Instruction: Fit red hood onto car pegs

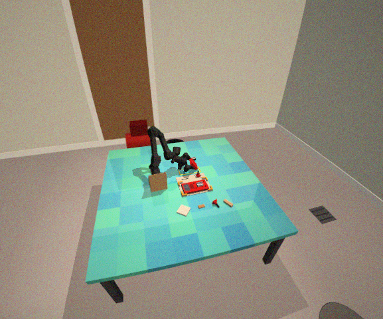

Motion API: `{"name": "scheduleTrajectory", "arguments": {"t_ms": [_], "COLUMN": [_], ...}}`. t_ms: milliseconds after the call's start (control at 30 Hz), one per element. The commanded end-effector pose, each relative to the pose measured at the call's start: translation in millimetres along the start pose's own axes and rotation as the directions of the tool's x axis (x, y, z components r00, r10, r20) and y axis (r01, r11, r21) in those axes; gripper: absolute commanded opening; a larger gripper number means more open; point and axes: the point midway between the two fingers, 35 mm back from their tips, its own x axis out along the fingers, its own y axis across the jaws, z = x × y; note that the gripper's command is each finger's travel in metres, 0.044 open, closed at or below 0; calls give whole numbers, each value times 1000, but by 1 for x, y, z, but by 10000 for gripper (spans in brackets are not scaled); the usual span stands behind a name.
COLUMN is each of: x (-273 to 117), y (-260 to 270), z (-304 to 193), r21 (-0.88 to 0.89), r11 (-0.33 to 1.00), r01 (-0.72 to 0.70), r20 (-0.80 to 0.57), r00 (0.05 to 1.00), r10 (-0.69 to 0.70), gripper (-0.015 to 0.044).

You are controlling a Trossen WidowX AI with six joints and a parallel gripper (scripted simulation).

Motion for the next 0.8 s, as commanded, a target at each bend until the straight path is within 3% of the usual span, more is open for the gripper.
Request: {"name": "scheduleTrajectory", "arguments": {"t_ms": [0,767], "x": [-2,-96], "y": [-1,-17], "z": [-1,-37], "r21": [-7,-211], "r11": [1000,978], "r01": [-1,-9], "r20": [0,8], "r00": [1000,1000], "r10": [1,11], "gripper": [440,440]}}
